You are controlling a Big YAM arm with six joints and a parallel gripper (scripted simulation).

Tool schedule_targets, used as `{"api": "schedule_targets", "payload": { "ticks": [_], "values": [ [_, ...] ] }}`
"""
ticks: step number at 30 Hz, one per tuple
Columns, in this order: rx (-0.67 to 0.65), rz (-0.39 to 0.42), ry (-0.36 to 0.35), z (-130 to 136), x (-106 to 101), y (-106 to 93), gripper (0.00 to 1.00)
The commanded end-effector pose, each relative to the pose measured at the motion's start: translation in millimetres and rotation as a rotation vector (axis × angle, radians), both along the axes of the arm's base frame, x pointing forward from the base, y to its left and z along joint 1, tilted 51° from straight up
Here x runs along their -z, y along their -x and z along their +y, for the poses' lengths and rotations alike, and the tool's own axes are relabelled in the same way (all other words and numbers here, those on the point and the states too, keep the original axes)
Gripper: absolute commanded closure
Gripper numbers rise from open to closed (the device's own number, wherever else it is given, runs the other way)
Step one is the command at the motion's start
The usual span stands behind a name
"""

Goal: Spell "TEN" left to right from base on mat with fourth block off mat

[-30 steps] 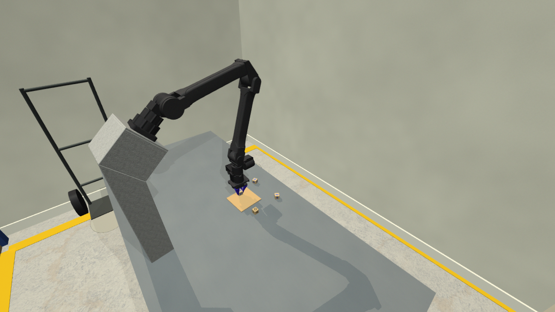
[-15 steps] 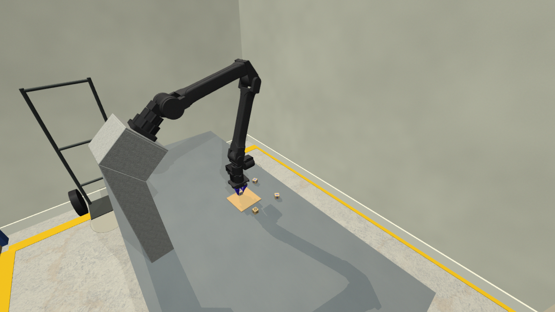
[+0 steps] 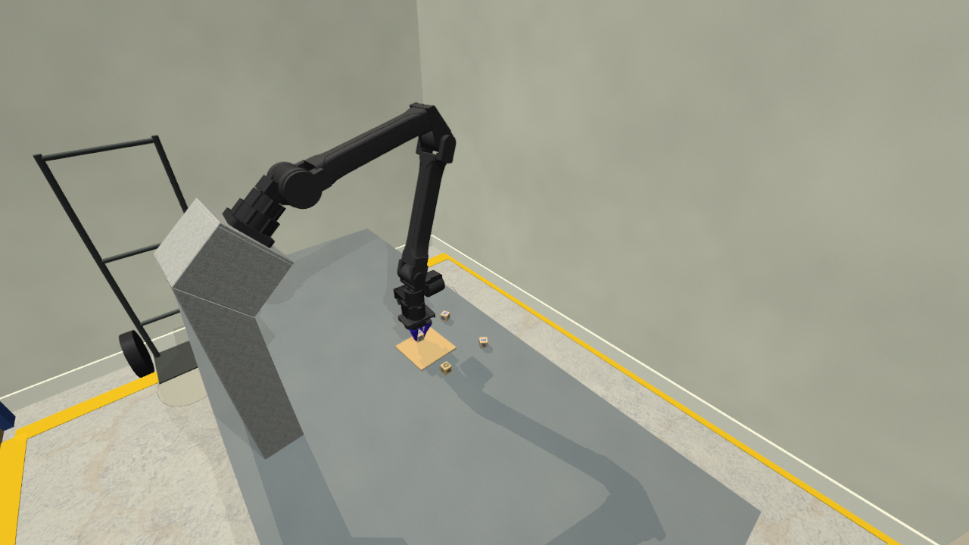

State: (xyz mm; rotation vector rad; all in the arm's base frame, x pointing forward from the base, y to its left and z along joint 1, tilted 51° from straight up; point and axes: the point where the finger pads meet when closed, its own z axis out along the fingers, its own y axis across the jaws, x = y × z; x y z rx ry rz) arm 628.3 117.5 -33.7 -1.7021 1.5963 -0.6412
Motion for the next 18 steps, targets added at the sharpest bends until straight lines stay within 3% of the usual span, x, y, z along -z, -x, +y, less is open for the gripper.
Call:
{"api": "schedule_targets", "payload": {
  "ticks": [1, 18],
  "values": [
    [-0.008, -0.005, 0.007, 0.1, -2.3, -2.4, 0.78],
    [-0.008, 0.005, 0.009, 0.3, 6.0, -2.2, 0.78]
  ]
}}
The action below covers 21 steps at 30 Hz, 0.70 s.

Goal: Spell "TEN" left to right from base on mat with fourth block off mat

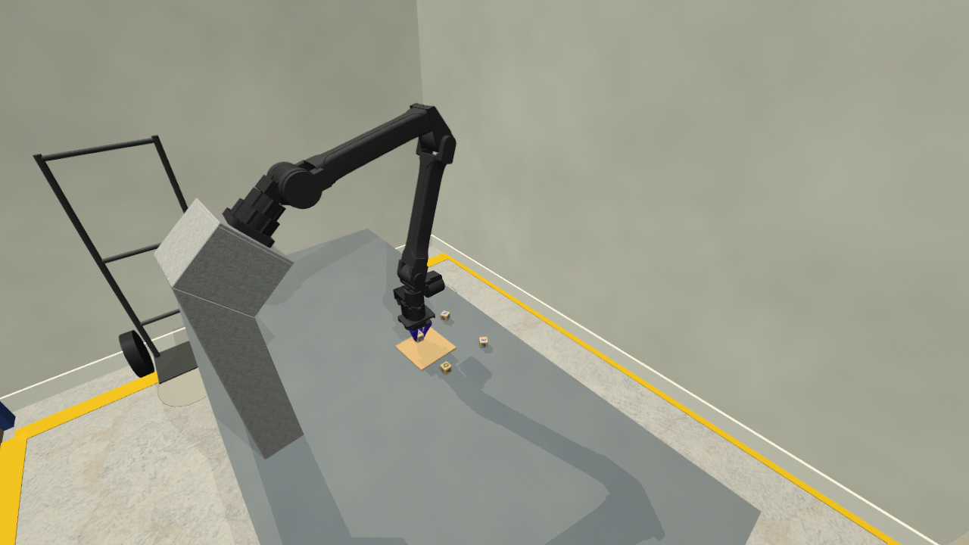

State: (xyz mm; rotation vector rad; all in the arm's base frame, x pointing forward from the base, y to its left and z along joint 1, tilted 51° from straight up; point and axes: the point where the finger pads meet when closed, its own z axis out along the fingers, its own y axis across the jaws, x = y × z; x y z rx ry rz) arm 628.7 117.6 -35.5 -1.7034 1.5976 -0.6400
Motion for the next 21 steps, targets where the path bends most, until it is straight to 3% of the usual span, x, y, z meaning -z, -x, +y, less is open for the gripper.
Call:
{"api": "schedule_targets", "payload": {
  "ticks": [1, 21],
  "values": [
    [-0.008, 0.003, 0.008, 0.3, 4.4, -2.0, 0.78],
    [-0.008, -0.003, 0.007, 0.8, 1.7, -3.7, 0.78]
  ]
}}
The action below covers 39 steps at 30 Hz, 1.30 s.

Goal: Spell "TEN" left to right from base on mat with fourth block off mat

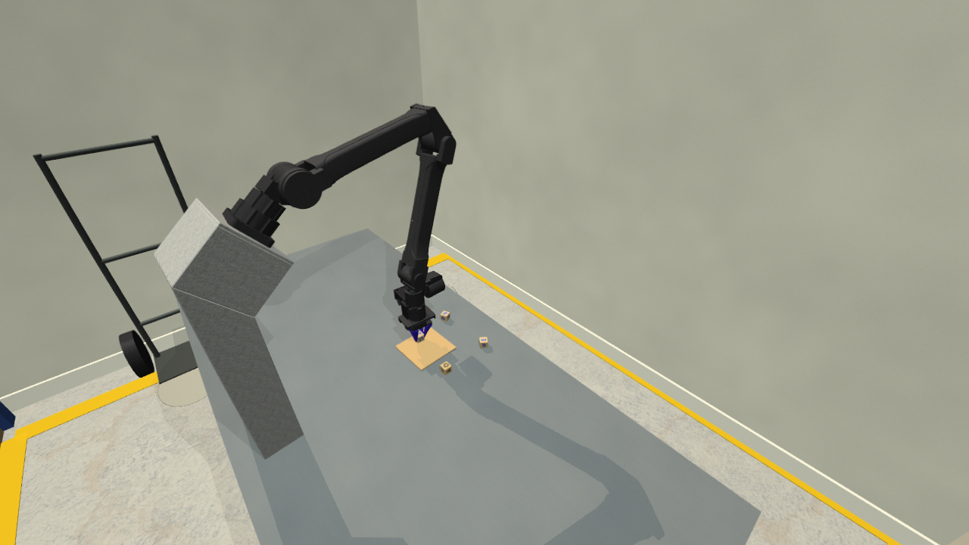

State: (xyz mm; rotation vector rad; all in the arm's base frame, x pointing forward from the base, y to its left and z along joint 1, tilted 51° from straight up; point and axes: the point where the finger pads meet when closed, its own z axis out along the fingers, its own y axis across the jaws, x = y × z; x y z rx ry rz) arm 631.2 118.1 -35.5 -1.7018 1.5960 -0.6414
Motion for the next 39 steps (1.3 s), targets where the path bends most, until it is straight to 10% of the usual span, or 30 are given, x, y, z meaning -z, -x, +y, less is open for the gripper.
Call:
{"api": "schedule_targets", "payload": {
  "ticks": [1, 28, 29, 39],
  "values": [
    [-0.008, 0.000, 0.008, 0.3, 1.7, -1.3, 0.78],
    [-0.008, 0.000, 0.008, 0.3, 1.7, -1.3, 0.59],
    [-0.008, 0.000, 0.008, 0.3, 1.7, -1.3, 0.08],
    [-0.008, 0.000, 0.007, 0.3, 1.7, -1.3, 0.08]
  ]
}}
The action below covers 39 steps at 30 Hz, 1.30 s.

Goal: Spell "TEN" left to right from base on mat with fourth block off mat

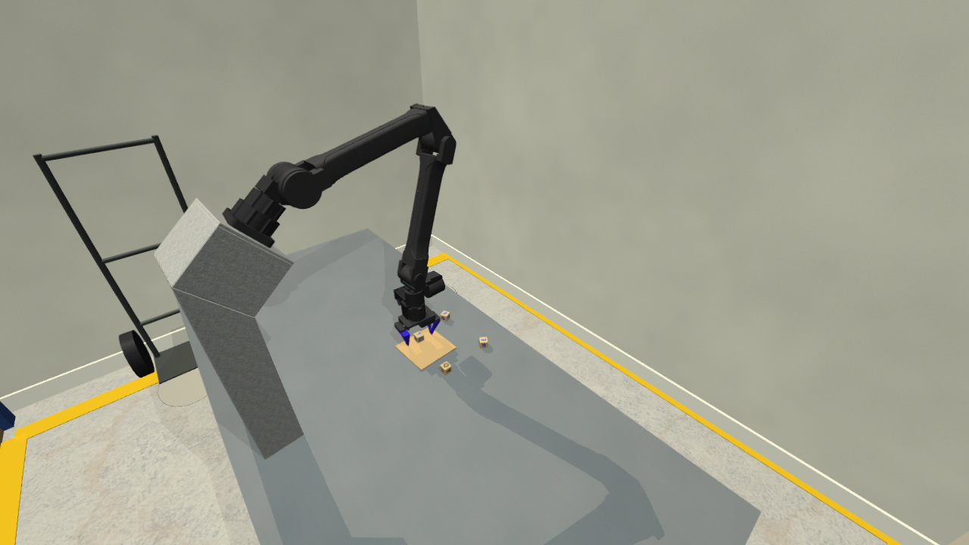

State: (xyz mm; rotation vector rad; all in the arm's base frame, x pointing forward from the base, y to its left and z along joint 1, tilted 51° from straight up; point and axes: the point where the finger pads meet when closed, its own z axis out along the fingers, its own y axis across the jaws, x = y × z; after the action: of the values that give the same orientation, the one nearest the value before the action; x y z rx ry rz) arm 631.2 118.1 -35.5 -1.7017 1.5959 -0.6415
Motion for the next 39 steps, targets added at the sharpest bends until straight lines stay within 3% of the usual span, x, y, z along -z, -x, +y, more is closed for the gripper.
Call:
{"api": "schedule_targets", "payload": {
  "ticks": [1, 15, 16, 19, 32, 33, 35, 39],
  "values": [
    [-0.008, 0.000, 0.007, 0, 2, -1.2, 0.08],
    [-0.008, -0.007, 0.006, -1, -10, 6.6, 0.08],
    [-0.008, 0.016, 0.010, -2, 4, 10.4, 0.08],
    [-0.007, -0.003, 0.007, -2, -10, 10.1, 0.08],
    [-0.006, 0.004, 0.008, -6, -17, 22.2, 0.08],
    [-0.006, 0.036, 0.014, -7, 3, 28.5, 0.08],
    [-0.005, 0.002, 0.008, -7, -21, 25.4, 0.08],
    [-0.004, 0.001, 0.007, -9, -25, 29.8, 0.08]
  ]
}}
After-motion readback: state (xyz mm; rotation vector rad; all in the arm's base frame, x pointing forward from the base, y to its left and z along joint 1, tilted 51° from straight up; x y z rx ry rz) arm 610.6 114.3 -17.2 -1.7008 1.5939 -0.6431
